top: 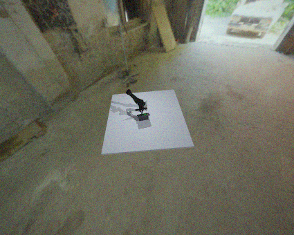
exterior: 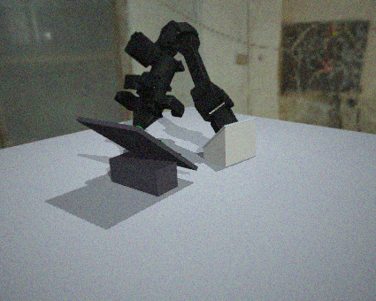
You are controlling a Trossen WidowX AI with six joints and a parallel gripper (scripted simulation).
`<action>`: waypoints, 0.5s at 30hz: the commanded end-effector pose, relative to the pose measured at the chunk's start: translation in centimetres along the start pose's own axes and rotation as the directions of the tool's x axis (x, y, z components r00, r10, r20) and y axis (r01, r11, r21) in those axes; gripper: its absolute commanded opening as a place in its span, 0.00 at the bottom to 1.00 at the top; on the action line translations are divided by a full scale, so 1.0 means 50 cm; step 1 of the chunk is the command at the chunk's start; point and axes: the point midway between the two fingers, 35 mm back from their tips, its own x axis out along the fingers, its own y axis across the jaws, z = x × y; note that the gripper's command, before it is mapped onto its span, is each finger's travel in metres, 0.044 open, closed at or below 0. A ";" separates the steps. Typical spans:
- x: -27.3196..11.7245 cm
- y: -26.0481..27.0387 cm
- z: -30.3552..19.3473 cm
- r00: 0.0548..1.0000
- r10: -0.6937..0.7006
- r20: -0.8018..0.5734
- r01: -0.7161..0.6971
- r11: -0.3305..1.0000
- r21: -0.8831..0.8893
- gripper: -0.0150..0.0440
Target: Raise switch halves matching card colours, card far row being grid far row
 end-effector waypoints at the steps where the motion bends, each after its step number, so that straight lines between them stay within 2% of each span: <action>1: 0.002 0.002 0.001 1.000 0.005 0.003 -0.005 1.000 -0.004 0.25; 15: 0.005 0.002 0.001 1.000 0.005 0.003 -0.005 1.000 -0.004 0.25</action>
